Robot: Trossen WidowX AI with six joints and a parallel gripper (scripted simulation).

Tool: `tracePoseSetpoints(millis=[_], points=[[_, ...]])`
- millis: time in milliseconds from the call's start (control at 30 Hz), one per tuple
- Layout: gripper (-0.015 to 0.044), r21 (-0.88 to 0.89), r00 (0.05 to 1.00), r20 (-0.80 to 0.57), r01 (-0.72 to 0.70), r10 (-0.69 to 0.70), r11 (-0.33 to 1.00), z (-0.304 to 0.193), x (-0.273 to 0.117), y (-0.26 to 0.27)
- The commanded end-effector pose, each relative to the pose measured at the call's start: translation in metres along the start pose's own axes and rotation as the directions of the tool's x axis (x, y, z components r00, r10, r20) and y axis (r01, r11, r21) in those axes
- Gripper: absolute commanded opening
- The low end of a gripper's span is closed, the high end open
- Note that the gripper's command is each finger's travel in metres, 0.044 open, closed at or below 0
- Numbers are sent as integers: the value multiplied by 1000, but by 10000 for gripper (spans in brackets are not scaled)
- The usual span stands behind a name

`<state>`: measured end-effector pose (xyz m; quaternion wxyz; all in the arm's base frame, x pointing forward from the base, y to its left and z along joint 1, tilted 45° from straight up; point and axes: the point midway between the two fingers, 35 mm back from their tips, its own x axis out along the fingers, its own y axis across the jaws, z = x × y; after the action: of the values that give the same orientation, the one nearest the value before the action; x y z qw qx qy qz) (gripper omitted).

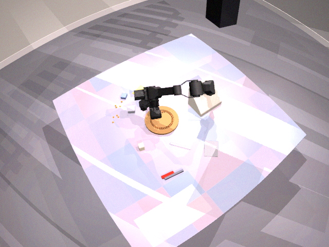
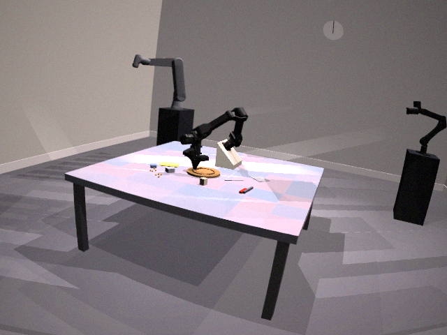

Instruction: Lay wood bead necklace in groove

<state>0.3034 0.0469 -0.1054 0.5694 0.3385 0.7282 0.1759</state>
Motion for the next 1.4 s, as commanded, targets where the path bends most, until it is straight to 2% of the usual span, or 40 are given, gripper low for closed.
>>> tracePoseSetpoints(millis=[0, 733, 1267, 1300, 1367], points=[[0, -2, 1000, 3, -2, 2, 1000, 1, -4, 0], [0, -2, 1000, 3, -1, 1, 1000, 2, 4, -8], [420, -3, 1000, 4, -1, 1, 1000, 2, -4, -8], [440, -2, 1000, 3, -2, 2, 1000, 2, -1, -7], [440, -2, 1000, 3, -1, 1, 1000, 2, -4, -8]])
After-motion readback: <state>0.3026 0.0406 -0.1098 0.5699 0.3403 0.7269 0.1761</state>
